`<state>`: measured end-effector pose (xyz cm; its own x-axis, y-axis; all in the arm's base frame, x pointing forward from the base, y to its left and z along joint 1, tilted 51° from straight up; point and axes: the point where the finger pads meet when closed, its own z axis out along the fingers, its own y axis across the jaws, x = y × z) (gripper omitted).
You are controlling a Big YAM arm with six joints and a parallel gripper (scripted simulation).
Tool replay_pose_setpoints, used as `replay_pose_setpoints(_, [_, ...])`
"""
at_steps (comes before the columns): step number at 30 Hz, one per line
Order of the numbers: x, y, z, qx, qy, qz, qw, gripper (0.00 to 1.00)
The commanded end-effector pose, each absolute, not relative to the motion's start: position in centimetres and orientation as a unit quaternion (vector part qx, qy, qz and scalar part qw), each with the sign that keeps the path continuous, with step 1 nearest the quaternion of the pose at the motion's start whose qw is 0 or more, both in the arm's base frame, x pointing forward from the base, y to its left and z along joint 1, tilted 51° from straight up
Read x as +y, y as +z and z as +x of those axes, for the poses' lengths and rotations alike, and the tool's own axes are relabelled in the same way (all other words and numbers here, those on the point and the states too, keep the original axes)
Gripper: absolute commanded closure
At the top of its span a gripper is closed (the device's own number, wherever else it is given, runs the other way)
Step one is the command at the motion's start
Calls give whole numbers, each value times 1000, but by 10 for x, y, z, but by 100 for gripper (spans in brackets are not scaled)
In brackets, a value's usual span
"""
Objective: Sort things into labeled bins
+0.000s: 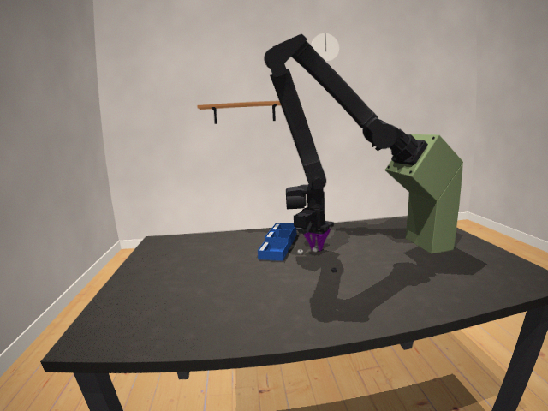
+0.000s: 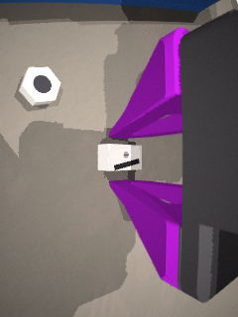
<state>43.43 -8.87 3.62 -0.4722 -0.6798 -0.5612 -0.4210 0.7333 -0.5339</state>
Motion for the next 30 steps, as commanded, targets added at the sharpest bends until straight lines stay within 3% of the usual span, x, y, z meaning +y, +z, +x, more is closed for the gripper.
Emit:
replay_pose_setpoints(1, [-88, 49, 436, 835, -172, -323, 412, 72])
replay_pose_setpoints(11, [-84, 33, 428, 842, -162, -325, 399, 72])
replay_pose_setpoints(12, [-87, 39, 432, 840, -166, -326, 401, 91])
replay_pose_setpoints(30, [-87, 38, 431, 840, -166, -326, 401, 91])
